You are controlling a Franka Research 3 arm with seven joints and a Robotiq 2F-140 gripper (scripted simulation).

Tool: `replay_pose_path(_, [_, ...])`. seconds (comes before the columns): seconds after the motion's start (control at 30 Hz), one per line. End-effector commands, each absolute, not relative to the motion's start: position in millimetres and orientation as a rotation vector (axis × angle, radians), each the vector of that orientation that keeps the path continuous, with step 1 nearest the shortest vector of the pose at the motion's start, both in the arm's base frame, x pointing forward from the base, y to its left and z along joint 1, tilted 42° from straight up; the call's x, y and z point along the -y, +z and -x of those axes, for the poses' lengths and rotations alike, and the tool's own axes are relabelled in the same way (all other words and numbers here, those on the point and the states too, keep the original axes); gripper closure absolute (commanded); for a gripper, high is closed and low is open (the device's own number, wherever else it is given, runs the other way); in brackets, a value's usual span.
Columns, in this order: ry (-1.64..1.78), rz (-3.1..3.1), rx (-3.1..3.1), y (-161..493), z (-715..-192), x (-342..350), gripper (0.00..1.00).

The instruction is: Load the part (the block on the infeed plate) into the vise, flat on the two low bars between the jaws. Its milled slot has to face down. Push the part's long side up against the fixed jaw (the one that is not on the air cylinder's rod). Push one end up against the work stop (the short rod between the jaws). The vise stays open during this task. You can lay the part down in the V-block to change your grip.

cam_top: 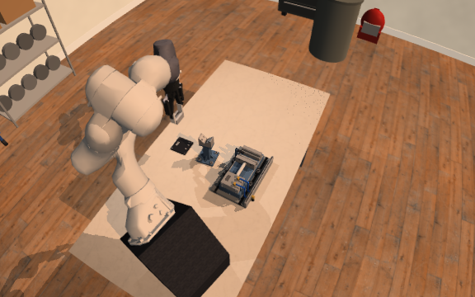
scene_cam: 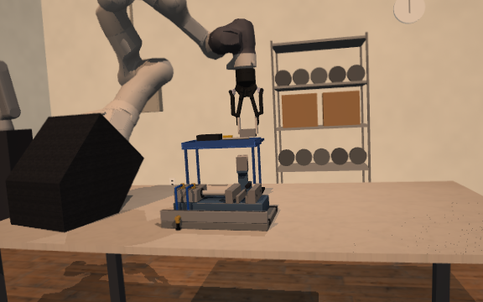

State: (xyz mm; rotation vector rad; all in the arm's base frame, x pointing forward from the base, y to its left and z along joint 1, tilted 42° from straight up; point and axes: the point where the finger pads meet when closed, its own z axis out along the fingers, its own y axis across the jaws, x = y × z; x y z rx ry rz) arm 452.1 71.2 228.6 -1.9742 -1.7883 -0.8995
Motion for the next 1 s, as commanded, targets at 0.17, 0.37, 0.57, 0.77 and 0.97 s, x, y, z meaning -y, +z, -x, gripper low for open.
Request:
replay_pose_path(0.17, [-0.905, 1.975, 1.79, 230.4, -453.5, -68.8, 1.0])
replay_pose_path(0.37, [-0.905, 1.975, 1.79, 230.4, -453.5, -68.8, 1.0])
replay_pose_path(0.57, [-0.905, 1.977, 1.788, 230.6, -453.5, -68.5, 1.0])
replay_pose_path(0.77, [-0.903, 1.982, 1.782, 231.1, -453.5, -67.4, 1.0])
replay_pose_path(0.97, [-0.898, 2.003, 1.762, 233.1, -453.7, -63.7, 1.0])
